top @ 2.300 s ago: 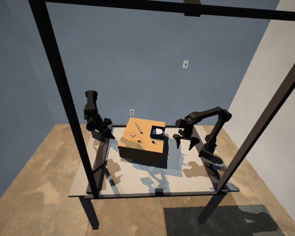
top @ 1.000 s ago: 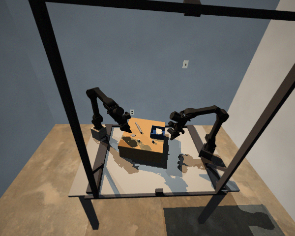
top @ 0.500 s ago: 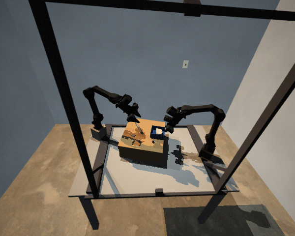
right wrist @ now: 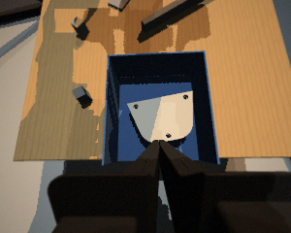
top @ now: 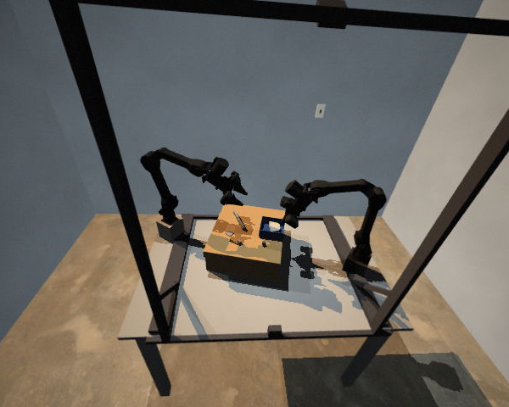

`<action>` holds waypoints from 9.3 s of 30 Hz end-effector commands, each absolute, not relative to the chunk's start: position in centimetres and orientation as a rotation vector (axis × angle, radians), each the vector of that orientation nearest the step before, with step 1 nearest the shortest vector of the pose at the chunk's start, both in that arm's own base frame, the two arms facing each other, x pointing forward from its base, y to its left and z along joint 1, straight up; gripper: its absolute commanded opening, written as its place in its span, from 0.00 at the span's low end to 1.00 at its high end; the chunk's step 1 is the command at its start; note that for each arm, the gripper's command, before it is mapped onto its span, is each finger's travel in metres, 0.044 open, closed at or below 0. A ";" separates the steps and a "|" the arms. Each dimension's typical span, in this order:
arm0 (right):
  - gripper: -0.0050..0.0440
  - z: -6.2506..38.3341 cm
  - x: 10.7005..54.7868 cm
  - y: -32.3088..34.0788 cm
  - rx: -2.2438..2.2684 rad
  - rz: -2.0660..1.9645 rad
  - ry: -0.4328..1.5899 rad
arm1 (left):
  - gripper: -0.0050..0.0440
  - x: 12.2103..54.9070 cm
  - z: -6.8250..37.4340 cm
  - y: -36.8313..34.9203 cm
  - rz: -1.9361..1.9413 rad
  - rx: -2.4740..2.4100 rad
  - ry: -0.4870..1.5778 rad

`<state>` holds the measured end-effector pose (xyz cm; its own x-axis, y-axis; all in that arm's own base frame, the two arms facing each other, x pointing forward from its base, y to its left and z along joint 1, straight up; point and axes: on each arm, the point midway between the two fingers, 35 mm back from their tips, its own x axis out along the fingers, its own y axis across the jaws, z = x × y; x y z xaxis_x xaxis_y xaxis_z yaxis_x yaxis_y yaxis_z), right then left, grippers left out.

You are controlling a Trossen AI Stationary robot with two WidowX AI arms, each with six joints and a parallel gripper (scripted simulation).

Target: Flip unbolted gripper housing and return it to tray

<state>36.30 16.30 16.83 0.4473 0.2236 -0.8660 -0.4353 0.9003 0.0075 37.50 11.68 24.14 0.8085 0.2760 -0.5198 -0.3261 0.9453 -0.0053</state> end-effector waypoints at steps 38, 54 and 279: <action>0.10 17.4 40.7 17.4 -0.233 0.412 1.003 | 0.99 37.4 24.9 11.7 0.319 -0.086 0.520; 0.10 16.3 40.8 17.4 -0.233 0.412 1.003 | 0.99 37.4 24.9 11.7 0.319 -0.086 0.520; 0.10 13.5 38.6 15.7 -0.233 0.411 1.005 | 0.99 37.4 24.9 11.7 0.319 -0.086 0.520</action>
